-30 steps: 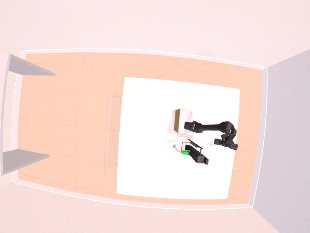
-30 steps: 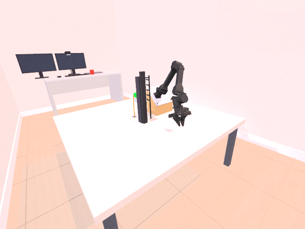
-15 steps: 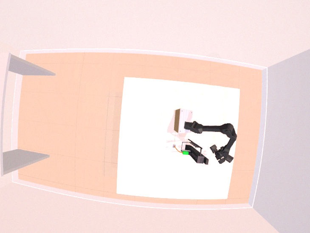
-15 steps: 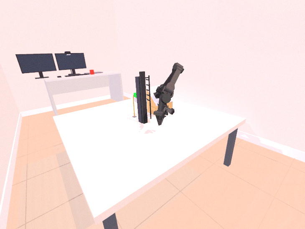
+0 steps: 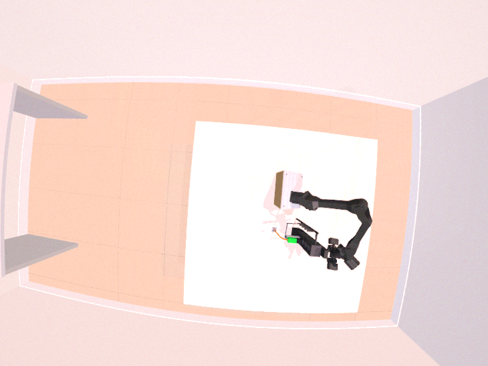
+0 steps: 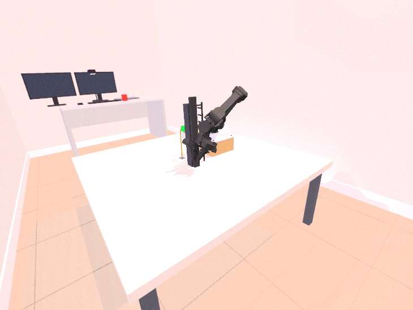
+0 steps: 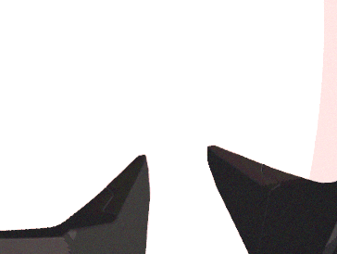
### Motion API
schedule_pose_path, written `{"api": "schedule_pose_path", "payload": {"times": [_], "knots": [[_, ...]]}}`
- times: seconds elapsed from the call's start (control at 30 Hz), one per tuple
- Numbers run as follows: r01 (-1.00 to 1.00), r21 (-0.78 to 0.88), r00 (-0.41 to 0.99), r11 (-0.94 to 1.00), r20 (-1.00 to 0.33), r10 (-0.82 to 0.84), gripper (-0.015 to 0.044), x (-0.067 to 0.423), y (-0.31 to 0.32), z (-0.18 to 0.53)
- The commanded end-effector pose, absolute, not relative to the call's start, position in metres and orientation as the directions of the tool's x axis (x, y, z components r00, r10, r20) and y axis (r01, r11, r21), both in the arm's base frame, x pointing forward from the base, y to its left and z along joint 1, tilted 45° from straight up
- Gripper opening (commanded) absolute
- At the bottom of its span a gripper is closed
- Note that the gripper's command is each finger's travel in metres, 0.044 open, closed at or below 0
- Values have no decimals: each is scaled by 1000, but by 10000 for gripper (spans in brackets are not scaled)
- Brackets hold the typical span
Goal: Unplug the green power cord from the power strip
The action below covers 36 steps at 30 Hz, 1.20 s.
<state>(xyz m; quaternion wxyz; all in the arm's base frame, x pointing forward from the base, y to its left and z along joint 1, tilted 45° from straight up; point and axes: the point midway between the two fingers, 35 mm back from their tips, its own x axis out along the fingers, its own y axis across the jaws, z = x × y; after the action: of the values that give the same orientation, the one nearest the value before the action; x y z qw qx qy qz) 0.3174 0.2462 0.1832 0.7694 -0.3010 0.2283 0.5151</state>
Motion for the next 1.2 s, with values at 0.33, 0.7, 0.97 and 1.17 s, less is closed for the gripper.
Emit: {"api": "schedule_pose_path", "payload": {"times": [0.33, 0.7, 0.97, 1.17], "knots": [[-689, 119, 411, 715, -748, 521, 160, 364, 163, 160], [-223, 349, 410, 910, -814, 413, 160, 384, 81, 139], [216, 446, 386, 868, -856, 344, 160, 386, 15, 124], [471, 459, 307, 753, -886, 348, 160, 373, -25, 102]]}}
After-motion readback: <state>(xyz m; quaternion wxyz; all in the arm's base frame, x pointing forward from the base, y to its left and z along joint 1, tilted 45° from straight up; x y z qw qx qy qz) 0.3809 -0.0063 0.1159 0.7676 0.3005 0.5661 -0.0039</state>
